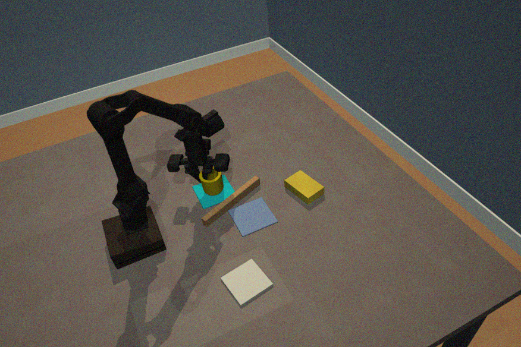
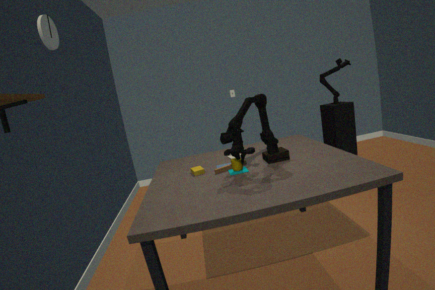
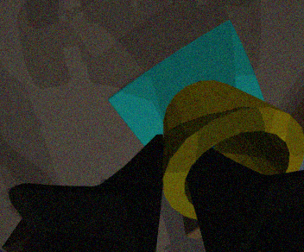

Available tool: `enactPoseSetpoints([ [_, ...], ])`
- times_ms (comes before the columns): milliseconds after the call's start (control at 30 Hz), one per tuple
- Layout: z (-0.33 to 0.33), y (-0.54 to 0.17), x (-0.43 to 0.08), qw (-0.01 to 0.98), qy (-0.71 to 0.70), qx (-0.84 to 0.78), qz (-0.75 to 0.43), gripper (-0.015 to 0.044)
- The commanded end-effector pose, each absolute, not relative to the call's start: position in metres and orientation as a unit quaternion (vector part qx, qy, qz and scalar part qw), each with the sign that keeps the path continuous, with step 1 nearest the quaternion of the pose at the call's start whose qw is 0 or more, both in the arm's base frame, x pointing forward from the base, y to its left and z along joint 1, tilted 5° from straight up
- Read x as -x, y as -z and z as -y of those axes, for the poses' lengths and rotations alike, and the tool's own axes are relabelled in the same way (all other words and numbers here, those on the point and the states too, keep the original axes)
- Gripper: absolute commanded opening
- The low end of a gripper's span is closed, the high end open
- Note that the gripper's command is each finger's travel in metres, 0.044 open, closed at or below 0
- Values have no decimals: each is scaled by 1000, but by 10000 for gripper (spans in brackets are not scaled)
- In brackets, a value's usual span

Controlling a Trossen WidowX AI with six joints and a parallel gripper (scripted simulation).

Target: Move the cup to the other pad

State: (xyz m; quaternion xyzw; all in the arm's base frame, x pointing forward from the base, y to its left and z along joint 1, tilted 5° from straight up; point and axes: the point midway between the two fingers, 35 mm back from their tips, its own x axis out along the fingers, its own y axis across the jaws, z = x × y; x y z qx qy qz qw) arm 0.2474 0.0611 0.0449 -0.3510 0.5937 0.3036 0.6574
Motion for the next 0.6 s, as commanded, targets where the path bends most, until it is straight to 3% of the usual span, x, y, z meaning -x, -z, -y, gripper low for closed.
enactPoseSetpoints([
  [0, -61, -45, -247, 657, -304, 351, -594, 0],
  [367, -61, -45, -247, 657, -304, 351, -594, 0],
  [567, -61, -45, -247, 657, -304, 351, -594, 146],
])
